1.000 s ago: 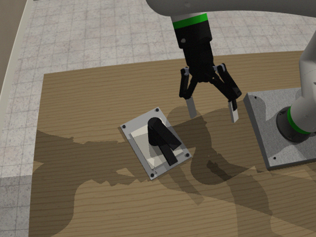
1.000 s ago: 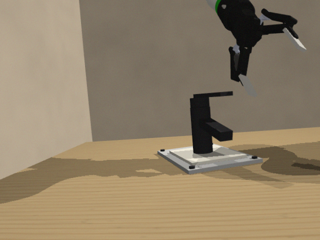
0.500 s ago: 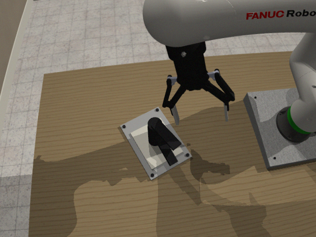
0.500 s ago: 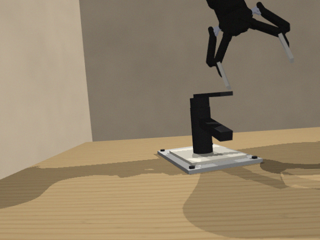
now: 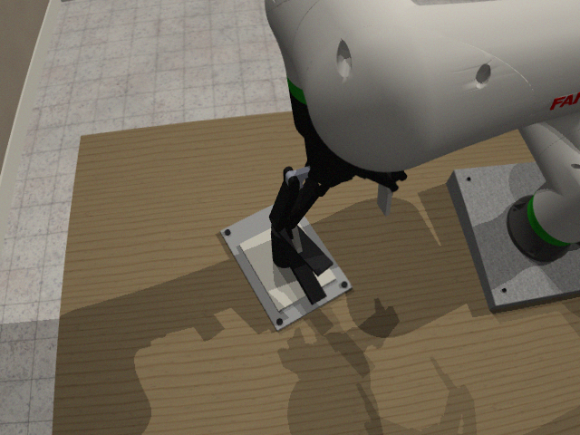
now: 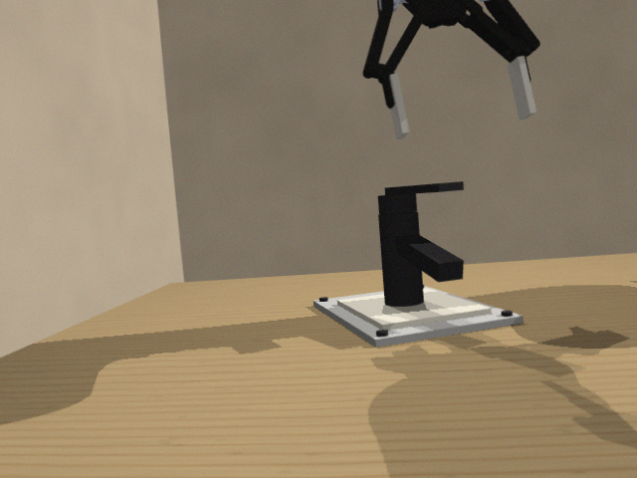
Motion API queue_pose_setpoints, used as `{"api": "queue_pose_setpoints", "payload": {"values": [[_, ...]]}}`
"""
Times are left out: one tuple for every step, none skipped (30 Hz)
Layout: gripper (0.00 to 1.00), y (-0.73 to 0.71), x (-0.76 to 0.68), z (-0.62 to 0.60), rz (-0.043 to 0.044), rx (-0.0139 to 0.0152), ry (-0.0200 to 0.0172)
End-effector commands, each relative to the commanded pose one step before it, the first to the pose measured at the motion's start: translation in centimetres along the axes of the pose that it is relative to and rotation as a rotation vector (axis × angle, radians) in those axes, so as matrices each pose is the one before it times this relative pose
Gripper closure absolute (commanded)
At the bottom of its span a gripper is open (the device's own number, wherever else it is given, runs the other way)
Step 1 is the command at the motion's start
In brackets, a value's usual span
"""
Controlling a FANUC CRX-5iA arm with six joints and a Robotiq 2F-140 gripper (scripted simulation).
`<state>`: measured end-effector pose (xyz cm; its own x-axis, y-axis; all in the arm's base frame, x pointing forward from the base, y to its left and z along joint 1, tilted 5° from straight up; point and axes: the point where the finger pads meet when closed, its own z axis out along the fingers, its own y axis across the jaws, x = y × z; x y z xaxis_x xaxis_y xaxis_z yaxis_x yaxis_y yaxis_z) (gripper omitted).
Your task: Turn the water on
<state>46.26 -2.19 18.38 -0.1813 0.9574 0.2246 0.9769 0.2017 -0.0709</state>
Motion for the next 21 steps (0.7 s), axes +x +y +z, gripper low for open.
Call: {"api": "queue_pose_setpoints", "payload": {"values": [[0.00,1.784,0.678,-1.285,-0.14683,-0.03287,-0.07393],[0.00,0.516,0.145,-0.377,-0.03717,-0.00760,-0.01800],[0.00,0.530,0.135,-0.388,-0.03719,-0.00752,-0.01797],[0.00,0.544,0.124,-0.399,-0.03723,-0.00745,-0.01797],[0.00,0.400,0.079,-0.293,-0.02678,-0.00531,-0.01291],[0.00,0.246,0.043,-0.180,-0.01620,-0.00319,-0.00781],[0.00,0.121,0.020,-0.088,-0.00789,-0.00155,-0.00380],[0.00,0.000,0.000,0.000,0.00000,0.00000,0.00000],[0.00,0.000,0.000,0.000,0.00000,0.00000,0.00000],[0.00,0.039,0.006,-0.028,-0.00251,-0.00049,-0.00121],[0.00,0.005,0.001,-0.004,-0.00032,-0.00006,-0.00016],[1.00,0.000,0.000,0.000,0.00000,0.00000,0.00000],[1.00,0.000,0.000,0.000,0.00000,0.00000,0.00000],[1.00,0.000,0.000,0.000,0.00000,0.00000,0.00000],[1.00,0.000,0.000,0.000,0.00000,0.00000,0.00000],[1.00,0.000,0.000,0.000,0.00000,0.00000,0.00000],[1.00,0.000,0.000,0.000,0.00000,0.00000,0.00000],[1.00,0.000,0.000,0.000,0.00000,0.00000,0.00000],[1.00,0.000,0.000,0.000,0.00000,0.00000,0.00000],[1.00,0.000,0.000,0.000,0.00000,0.00000,0.00000],[1.00,0.000,0.000,0.000,0.00000,0.00000,0.00000]]}}
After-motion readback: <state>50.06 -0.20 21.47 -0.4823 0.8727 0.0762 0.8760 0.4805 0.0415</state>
